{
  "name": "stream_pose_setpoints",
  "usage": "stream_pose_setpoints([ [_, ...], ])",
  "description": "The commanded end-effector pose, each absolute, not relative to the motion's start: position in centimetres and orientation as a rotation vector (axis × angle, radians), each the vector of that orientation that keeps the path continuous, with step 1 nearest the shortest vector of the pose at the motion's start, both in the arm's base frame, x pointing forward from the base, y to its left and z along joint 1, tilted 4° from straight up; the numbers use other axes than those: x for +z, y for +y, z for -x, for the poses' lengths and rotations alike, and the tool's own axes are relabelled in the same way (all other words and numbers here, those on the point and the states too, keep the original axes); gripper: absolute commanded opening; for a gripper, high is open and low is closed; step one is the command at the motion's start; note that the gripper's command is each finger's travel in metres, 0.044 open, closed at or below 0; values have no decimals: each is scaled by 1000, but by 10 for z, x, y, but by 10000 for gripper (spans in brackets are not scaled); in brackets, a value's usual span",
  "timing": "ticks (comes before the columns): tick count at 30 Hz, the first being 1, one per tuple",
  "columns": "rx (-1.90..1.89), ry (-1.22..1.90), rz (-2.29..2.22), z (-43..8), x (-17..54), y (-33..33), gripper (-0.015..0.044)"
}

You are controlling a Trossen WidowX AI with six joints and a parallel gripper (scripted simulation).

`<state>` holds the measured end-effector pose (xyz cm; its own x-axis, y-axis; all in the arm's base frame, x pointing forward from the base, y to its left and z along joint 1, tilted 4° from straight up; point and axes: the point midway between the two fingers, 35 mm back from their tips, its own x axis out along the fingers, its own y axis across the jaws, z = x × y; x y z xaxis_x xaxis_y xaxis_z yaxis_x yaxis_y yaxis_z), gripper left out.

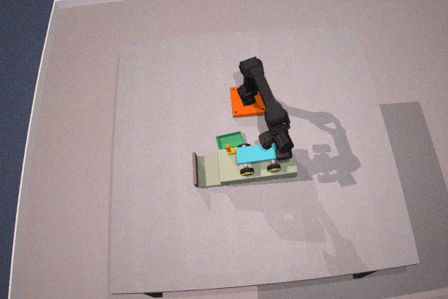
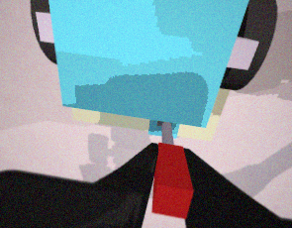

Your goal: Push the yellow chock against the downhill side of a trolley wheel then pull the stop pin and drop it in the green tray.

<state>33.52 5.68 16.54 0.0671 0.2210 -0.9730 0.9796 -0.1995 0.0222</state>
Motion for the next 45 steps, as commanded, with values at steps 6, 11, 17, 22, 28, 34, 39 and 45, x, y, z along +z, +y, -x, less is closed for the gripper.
stream_pose_setpoints([
  [6,-1191,1245,-1550,-336,173,58,0],
  [11,-1191,1245,-1550,-336,176,58,0],
  [17,-1191,1245,-1550,-336,179,59,0],
  [22,-1191,1245,-1550,-337,181,60,0],
  [28,-1190,1246,-1551,-338,180,71,0],
  [34,-1190,1246,-1552,-340,181,80,0],
  [39,-1189,1247,-1552,-342,183,86,0],
  [45,-1190,1247,-1552,-336,183,89,0],
])
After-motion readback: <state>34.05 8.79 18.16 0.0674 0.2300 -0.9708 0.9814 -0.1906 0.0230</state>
